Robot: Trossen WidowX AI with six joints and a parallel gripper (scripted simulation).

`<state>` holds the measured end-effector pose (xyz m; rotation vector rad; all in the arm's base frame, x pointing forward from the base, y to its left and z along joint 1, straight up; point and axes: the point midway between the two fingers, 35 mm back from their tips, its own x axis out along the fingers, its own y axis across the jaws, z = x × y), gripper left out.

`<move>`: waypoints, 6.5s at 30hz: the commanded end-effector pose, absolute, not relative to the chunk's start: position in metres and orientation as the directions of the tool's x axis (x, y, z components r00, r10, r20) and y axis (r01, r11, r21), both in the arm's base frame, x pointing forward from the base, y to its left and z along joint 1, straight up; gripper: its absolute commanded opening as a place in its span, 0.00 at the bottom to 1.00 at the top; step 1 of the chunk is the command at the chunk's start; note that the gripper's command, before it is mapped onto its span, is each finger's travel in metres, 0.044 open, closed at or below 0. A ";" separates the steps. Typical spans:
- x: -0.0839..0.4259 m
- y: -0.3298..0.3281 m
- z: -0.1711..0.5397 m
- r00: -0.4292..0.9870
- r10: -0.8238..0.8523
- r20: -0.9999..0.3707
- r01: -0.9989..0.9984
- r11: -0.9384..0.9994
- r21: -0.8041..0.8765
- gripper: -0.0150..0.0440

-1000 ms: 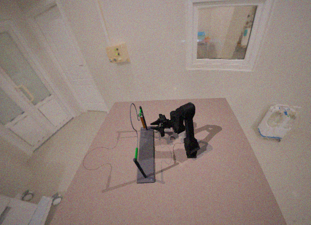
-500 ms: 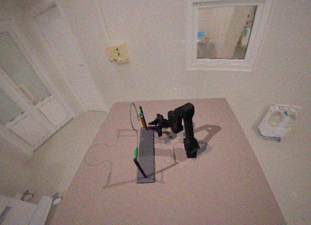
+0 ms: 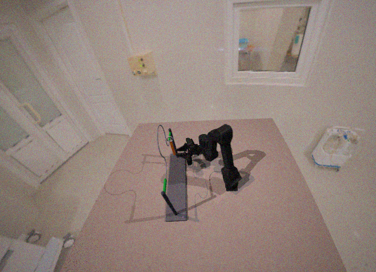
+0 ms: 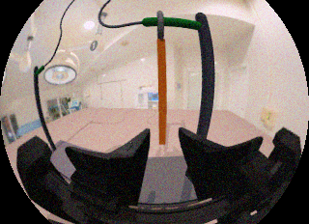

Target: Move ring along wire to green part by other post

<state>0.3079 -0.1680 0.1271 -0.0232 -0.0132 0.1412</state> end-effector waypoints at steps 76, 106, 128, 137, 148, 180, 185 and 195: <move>0.347 -0.161 0.139 0.991 0.136 0.019 -0.136 0.991 -0.022 0.00; 0.344 -0.138 0.139 0.991 0.136 0.019 -0.136 0.991 -0.015 0.00; 0.337 -0.111 0.139 0.990 0.138 -0.008 -0.137 0.989 0.062 0.00; 0.327 -0.087 0.142 0.986 0.152 -0.065 -0.137 0.971 0.197 0.00; 0.322 -0.051 0.154 0.983 0.171 -0.062 -0.130 0.901 0.414 0.00; 0.272 0.008 0.231 0.849 0.495 -0.186 -0.070 0.455 0.888 0.00; 0.264 0.010 0.249 0.804 0.572 -0.165 -0.053 0.345 0.937 0.00; 0.261 0.016 0.276 0.792 0.605 -0.082 -0.023 0.163 0.986 0.00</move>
